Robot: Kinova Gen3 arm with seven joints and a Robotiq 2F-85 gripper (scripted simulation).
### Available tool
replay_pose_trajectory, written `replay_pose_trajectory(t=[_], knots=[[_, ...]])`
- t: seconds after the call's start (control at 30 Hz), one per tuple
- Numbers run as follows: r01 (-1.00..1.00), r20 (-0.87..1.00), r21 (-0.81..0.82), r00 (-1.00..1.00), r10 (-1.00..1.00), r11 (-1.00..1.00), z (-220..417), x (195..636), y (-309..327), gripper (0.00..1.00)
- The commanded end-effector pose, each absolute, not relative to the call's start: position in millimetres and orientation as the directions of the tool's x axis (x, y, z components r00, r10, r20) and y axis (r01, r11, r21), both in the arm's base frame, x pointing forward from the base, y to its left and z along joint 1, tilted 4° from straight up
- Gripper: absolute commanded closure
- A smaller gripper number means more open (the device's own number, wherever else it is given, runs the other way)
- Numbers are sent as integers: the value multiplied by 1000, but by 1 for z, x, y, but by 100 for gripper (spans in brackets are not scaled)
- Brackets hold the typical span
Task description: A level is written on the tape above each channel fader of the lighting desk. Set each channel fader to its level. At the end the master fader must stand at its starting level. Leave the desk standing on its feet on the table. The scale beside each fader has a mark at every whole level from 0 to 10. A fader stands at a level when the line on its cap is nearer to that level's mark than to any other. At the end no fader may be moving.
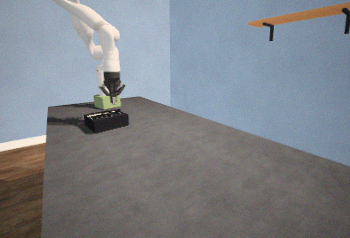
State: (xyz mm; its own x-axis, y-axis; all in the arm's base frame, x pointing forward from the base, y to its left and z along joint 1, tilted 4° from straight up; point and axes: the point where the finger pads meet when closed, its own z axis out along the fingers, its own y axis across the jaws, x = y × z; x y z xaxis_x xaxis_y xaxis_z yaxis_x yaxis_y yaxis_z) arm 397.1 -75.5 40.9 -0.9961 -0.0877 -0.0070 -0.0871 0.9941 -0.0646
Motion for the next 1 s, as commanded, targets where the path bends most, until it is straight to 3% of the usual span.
replay_pose_trajectory(t=[0.0, 0.97], knots=[[-87, -8, -65, -996, -88, 994, 41, 398, -76, 100], [-87, -8, -65, -996, -88, 994, 35, 398, -76, 100]])
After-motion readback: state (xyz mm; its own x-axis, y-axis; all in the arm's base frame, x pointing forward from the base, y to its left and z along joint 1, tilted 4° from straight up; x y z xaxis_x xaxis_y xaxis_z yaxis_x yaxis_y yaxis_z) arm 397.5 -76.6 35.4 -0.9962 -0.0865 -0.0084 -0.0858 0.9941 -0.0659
